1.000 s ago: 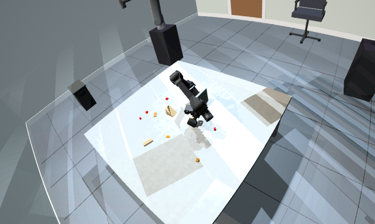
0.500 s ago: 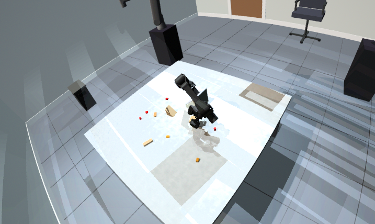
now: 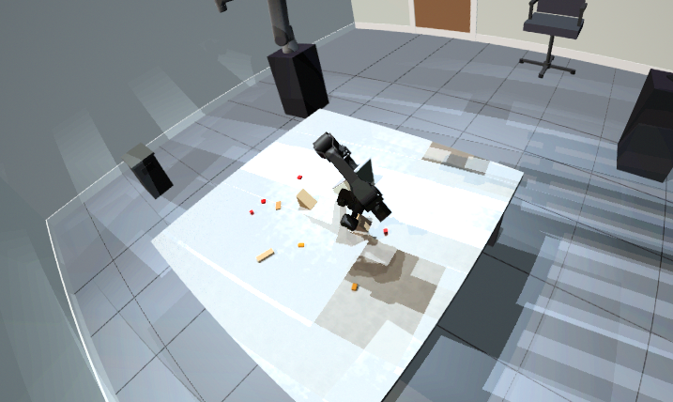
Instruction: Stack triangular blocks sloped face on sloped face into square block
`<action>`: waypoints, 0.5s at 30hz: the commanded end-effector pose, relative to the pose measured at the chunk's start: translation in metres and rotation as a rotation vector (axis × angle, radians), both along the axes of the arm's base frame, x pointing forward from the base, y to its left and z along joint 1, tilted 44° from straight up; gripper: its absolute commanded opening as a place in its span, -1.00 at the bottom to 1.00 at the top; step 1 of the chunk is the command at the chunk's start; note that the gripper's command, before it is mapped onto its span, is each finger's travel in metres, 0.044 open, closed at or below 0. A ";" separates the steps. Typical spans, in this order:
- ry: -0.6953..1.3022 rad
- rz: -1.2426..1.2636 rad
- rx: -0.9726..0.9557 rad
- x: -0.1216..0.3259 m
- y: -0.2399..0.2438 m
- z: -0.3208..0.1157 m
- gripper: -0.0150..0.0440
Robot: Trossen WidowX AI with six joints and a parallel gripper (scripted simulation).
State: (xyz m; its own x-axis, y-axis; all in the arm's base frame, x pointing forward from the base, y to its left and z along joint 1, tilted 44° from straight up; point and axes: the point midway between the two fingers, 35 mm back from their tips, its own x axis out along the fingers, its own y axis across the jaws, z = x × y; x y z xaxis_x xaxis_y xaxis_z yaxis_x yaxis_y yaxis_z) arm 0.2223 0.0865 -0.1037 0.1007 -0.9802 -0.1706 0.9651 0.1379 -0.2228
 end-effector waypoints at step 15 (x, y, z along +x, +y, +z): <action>0.053 0.132 0.166 0.002 0.066 0.078 1.00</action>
